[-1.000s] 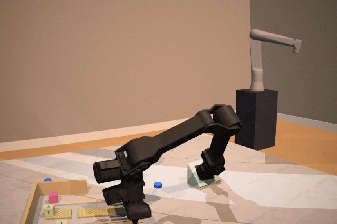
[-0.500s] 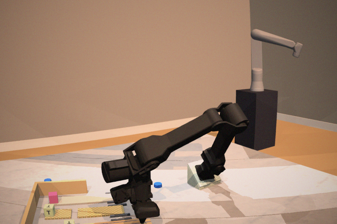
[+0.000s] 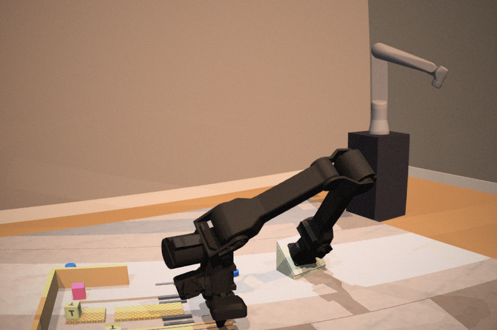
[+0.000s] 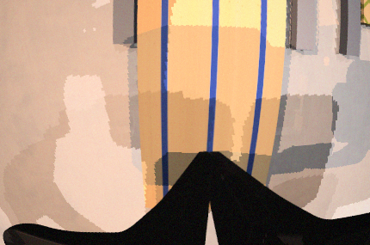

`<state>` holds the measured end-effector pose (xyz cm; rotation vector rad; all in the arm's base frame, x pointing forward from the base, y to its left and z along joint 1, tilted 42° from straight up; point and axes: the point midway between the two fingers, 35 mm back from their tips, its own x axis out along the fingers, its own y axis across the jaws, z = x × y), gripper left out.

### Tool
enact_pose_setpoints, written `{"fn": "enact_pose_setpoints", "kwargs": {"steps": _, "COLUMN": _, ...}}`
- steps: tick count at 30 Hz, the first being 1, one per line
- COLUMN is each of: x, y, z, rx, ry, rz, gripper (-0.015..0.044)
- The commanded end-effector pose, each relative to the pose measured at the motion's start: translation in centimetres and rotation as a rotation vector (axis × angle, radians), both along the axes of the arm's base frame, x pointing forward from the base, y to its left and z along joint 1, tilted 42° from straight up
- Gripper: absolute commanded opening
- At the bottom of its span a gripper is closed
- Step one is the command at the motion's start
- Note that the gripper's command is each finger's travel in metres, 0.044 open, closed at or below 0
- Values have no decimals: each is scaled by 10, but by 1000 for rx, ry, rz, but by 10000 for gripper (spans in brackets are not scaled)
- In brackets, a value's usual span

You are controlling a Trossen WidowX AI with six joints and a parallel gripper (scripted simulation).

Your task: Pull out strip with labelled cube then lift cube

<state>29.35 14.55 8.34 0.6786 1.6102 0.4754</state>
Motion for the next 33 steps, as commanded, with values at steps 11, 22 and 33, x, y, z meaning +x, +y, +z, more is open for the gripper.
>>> {"fn": "enact_pose_setpoints", "kwargs": {"steps": 11, "x": -28, "y": 5, "z": 1, "rx": 2, "ry": 22, "rz": 9, "gripper": 0}}
{"fn": "enact_pose_setpoints", "kwargs": {"steps": 22, "x": -45, "y": 6, "z": 4, "rx": 2, "ry": 23, "rz": 9, "gripper": 0}}
{"fn": "enact_pose_setpoints", "kwargs": {"steps": 33, "x": -61, "y": 7, "z": 6, "rx": 2, "ry": 24, "rz": 9, "gripper": 0}}
